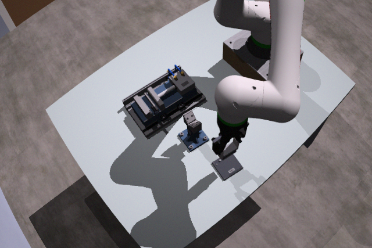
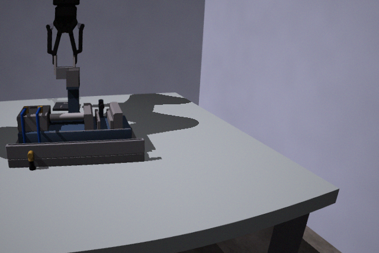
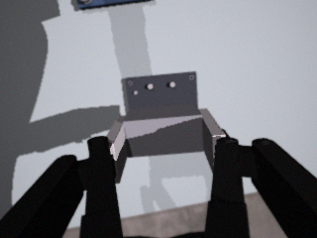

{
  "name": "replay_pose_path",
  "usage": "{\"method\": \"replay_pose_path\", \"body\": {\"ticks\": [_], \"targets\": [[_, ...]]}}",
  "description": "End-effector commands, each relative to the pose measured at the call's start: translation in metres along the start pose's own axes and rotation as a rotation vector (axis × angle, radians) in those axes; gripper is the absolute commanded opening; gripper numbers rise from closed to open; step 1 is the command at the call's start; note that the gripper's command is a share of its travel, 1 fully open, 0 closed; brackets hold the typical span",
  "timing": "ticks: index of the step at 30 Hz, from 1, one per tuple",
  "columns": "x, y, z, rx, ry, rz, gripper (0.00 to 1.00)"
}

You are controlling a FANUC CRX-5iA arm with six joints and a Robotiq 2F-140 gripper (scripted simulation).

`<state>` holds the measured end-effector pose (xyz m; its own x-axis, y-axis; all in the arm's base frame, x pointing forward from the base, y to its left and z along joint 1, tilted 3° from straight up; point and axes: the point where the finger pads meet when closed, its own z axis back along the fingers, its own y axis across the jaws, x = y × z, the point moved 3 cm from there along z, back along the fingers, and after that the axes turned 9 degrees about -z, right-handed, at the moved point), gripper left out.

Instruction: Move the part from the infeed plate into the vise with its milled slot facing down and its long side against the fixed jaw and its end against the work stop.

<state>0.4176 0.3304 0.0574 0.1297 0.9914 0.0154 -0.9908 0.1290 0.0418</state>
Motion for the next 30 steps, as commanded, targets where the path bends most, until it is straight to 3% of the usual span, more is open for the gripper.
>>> {"method": "replay_pose_path", "body": {"ticks": [1, 10, 12, 24, 30], "targets": [[0.0, 0.0, 0.016, 0.0, 0.0, 0.0, 0.0], [0.0, 0.0, 0.053, 0.0, 0.0, 0.0, 0.0], [0.0, 0.0, 0.053, 0.0, 0.0, 0.0, 0.0], [0.0, 0.0, 0.091, 0.0, 0.0, 0.0, 0.0], [0.0, 0.0, 0.099, 0.0, 0.0, 0.0, 0.0]]}}
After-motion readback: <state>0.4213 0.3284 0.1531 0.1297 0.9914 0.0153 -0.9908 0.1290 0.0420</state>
